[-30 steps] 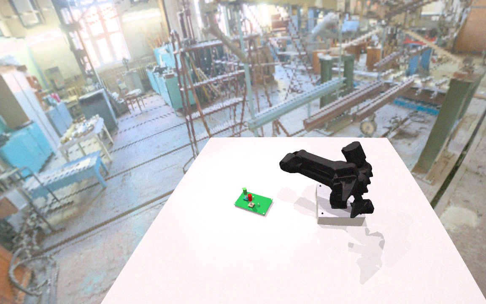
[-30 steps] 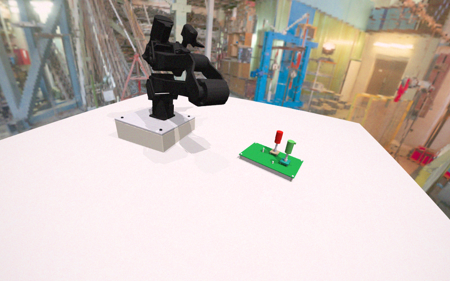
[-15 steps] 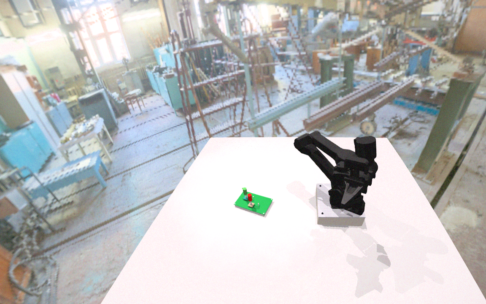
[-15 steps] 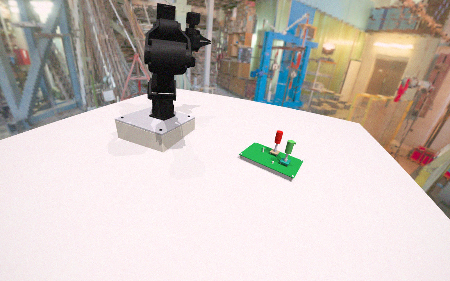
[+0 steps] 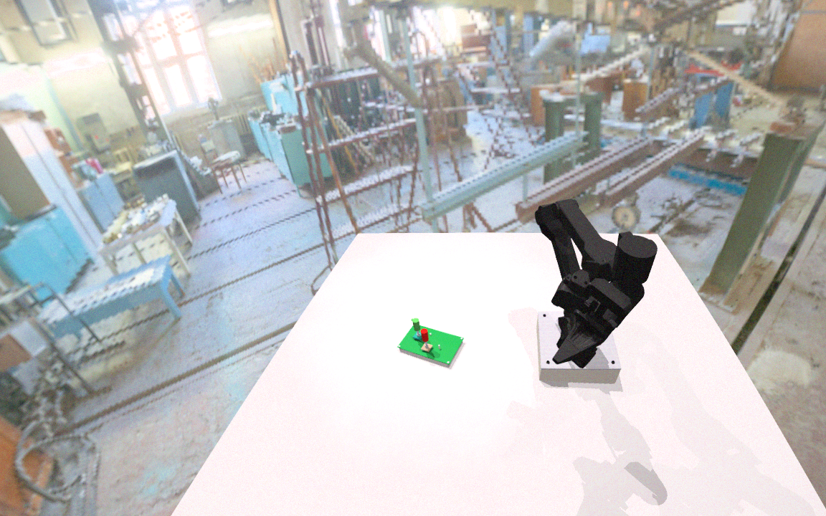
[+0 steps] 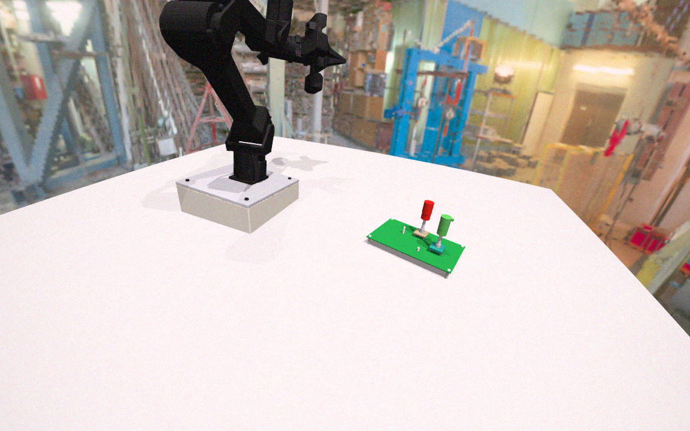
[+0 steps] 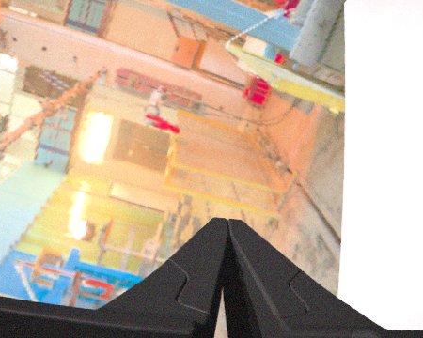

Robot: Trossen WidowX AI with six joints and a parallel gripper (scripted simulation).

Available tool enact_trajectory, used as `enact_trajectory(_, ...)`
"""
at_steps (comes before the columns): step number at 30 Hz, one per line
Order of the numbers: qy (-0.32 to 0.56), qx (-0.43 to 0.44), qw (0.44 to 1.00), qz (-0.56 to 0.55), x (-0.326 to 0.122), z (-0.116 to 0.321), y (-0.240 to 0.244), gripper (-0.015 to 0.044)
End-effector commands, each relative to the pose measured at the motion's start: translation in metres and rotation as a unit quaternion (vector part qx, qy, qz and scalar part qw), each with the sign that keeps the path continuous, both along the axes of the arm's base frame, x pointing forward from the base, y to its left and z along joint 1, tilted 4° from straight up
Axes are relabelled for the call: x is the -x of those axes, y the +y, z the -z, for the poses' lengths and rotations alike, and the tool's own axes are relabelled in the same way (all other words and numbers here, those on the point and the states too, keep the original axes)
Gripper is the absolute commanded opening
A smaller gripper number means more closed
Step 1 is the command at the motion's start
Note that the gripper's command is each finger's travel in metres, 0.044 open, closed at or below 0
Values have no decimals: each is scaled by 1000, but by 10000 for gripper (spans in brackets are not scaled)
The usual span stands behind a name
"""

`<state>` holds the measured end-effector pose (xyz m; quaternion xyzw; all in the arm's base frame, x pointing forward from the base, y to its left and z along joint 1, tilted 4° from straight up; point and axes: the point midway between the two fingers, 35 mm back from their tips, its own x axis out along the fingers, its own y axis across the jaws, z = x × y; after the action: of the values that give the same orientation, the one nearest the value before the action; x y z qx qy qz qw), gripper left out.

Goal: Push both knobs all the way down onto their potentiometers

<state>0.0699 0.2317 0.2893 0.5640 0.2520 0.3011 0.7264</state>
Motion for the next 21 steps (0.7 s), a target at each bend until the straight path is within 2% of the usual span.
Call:
enact_trajectory(1, -17, 53, 998, 22, -17, -3, 10, 0)
enact_trajectory(11, -22, 194, 978, 75, -74, 7, 25, 0)
enact_trajectory(21, 25, 319, 940, 116, -140, 27, 19, 0)
